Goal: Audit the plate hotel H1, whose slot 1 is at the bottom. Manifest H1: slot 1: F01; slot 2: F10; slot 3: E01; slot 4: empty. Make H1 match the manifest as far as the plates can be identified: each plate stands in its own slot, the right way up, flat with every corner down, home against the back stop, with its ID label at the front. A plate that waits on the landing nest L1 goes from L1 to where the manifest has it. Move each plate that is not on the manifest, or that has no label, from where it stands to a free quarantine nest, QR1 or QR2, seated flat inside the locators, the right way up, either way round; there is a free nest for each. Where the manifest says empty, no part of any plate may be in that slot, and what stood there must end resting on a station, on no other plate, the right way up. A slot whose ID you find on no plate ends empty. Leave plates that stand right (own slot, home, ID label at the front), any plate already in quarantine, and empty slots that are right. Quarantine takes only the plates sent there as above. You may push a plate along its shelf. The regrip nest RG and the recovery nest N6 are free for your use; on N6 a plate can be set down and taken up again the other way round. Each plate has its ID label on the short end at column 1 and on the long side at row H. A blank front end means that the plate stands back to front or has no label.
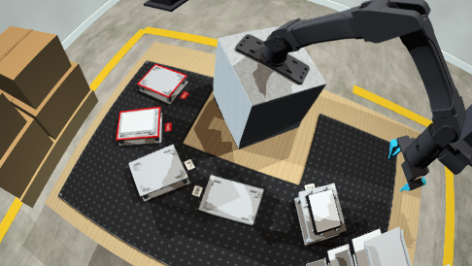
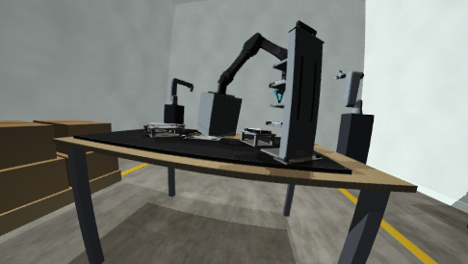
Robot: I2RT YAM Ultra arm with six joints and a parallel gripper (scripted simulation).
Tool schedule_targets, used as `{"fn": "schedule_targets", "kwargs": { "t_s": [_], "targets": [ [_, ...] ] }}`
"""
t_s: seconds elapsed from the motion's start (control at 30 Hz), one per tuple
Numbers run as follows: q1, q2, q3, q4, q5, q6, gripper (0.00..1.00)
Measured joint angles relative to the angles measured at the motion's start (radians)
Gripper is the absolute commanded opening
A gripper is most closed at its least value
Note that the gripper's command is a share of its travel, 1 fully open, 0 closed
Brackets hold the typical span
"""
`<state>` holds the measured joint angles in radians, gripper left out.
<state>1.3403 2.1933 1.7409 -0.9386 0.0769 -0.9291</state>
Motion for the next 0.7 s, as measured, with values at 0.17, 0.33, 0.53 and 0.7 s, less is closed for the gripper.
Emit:
{"fn": "schedule_targets", "kwargs": {
  "t_s": [0.17, 0.33, 0.53, 0.7],
  "targets": [
    [-0.018, -0.026, -0.058, 0.009, -0.003, 0.048, 1.0],
    [-0.058, -0.058, -0.119, 0.028, -0.006, 0.121, 1.0],
    [-0.098, -0.097, -0.173, 0.048, -0.01, 0.208, 1.0],
    [-0.116, -0.122, -0.214, 0.073, -0.018, 0.272, 1.0]
  ]
}}
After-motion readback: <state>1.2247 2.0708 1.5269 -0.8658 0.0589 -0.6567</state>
